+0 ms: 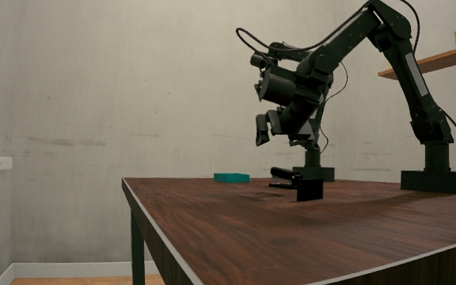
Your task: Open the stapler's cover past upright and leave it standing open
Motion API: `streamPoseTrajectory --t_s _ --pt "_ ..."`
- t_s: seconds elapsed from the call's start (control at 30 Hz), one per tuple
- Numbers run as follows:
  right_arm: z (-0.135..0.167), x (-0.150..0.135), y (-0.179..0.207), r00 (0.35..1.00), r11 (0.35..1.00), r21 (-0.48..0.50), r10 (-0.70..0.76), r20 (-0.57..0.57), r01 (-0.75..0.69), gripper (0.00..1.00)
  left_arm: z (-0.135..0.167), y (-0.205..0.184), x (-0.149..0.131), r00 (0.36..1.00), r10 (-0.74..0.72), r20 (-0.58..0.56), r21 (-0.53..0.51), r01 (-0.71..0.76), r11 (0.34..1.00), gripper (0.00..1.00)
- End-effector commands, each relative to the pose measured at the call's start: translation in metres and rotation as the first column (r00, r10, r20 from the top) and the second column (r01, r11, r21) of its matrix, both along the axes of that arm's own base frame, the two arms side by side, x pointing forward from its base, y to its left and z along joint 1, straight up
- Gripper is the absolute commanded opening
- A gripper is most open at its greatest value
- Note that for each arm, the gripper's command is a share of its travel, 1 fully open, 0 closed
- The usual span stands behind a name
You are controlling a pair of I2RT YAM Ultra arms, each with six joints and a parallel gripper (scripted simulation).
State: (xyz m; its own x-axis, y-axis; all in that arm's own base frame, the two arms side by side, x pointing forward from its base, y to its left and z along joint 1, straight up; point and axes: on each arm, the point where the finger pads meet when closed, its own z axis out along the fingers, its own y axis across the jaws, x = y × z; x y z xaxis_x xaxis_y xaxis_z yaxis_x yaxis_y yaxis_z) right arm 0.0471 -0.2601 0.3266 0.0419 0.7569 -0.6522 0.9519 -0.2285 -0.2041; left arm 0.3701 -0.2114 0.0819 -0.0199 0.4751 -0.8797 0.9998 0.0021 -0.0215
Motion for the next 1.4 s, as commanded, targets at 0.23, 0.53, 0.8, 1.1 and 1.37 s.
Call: streamPoseTrajectory --t_s 0.23,0.53,0.8,1.1,1.37 --pt "0.002 0.000 0.000 1.000 1.000 -0.009 -0.001 0.005 0.001 1.00 0.004 0.000 0.001 1.000 0.000 0.011 -0.003 0.000 1.000 1.00" --pt "0.002 0.000 0.000 1.000 1.000 -0.009 -0.001 0.005 0.001 1.00 0.004 0.000 0.001 1.000 0.000 0.011 -0.003 0.000 1.000 1.00" --pt "-0.005 0.012 0.012 0.995 0.995 -0.002 0.097 0.011 -0.097 1.00 0.023 0.010 0.019 0.991 0.124 0.044 -0.033 -0.123 0.992 1.00" --pt "-0.035 0.028 0.070 0.948 0.947 0.044 0.318 -0.013 -0.318 1.00 0.076 0.051 0.020 0.913 0.403 0.062 -0.110 -0.396 0.912 1.00" --pt "-0.057 0.050 0.109 0.874 0.874 0.031 0.484 0.028 -0.485 1.00 0.143 0.099 0.015 0.732 0.676 0.087 -0.211 -0.650 0.730 1.00"
